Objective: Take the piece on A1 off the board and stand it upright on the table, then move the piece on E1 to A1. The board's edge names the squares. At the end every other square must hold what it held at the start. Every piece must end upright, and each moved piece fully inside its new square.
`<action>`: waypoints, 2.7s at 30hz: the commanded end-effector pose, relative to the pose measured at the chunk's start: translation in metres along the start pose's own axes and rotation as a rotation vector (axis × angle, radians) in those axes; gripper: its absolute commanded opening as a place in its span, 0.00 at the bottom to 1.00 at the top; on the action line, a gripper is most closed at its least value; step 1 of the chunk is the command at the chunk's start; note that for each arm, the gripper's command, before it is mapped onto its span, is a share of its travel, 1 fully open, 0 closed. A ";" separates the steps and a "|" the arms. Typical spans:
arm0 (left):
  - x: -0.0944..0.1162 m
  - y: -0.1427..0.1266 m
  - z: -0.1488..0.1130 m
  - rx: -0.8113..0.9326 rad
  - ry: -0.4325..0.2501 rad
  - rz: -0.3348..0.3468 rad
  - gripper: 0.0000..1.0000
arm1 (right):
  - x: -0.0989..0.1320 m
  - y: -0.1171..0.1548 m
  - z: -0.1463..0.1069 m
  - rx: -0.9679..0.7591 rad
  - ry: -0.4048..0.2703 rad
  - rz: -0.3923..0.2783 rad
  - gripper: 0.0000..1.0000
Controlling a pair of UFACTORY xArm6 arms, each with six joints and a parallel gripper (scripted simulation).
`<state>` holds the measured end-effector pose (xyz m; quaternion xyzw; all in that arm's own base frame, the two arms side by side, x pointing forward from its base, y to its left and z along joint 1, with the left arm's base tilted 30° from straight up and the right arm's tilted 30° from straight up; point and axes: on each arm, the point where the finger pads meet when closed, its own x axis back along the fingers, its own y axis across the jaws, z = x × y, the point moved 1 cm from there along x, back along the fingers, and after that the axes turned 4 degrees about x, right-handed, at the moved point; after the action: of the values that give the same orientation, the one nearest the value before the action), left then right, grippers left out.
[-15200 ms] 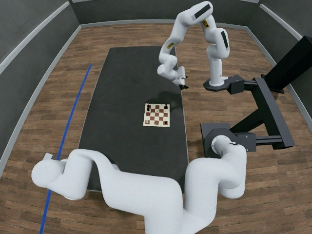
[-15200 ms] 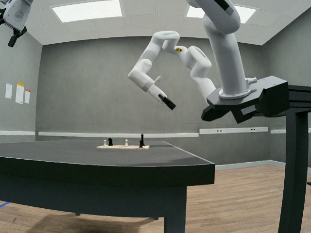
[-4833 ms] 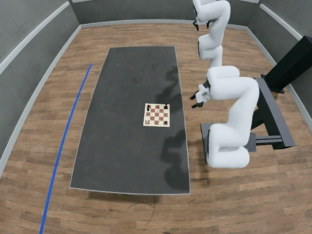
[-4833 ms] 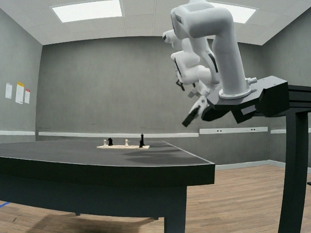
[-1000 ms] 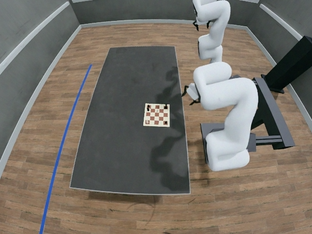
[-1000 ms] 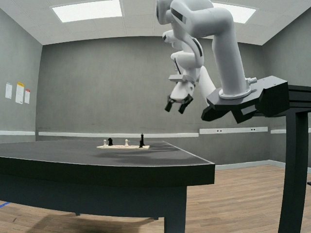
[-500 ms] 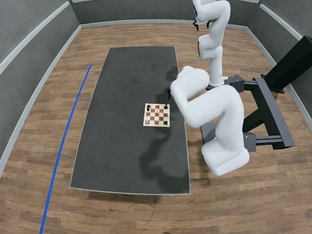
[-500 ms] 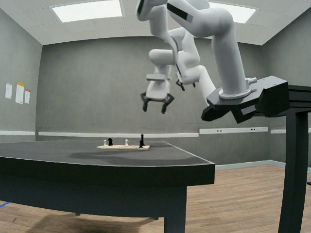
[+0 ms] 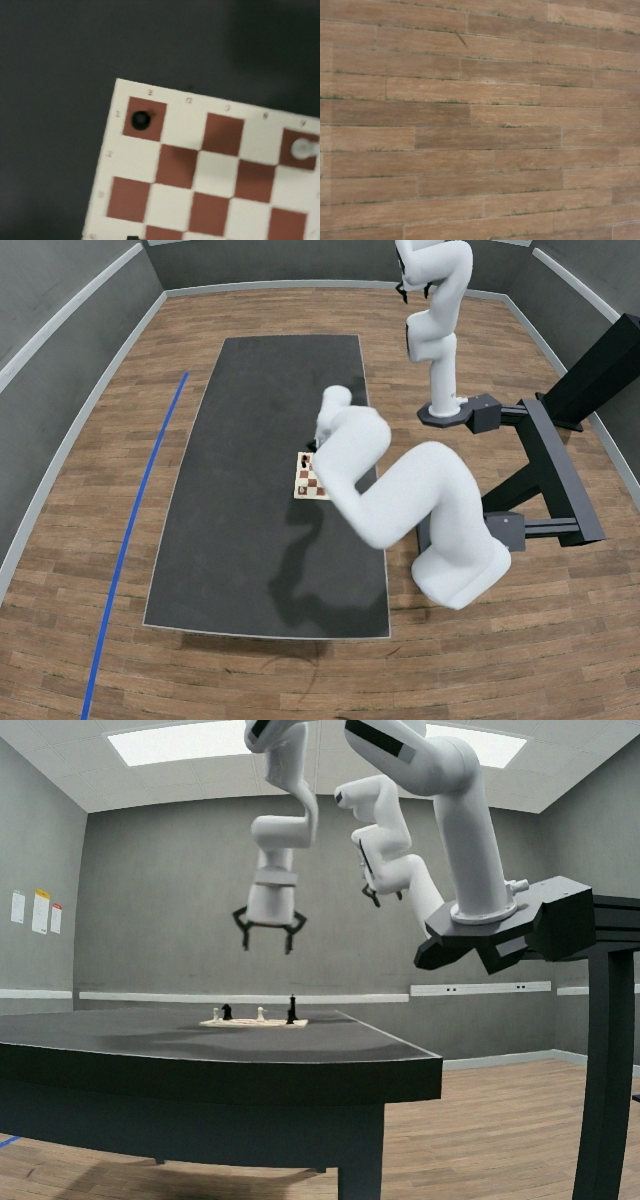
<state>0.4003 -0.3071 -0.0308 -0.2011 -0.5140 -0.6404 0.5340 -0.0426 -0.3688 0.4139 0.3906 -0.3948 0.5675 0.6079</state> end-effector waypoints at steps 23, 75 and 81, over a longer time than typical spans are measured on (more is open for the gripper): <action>-0.018 0.115 0.041 0.447 -0.059 0.093 1.00 | 0.002 0.000 0.001 0.000 0.004 0.000 1.00; -0.061 0.111 0.038 -0.988 -0.109 0.031 1.00 | 0.002 0.000 0.001 0.000 0.004 0.000 1.00; -0.065 0.110 0.038 -1.119 -0.112 0.024 1.00 | 0.002 0.000 0.001 0.000 0.004 0.000 1.00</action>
<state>0.5086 -0.2318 -0.0189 -0.4772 -0.1496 -0.7953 0.3428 -0.0426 -0.3688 0.4139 0.3906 -0.3948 0.5675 0.6079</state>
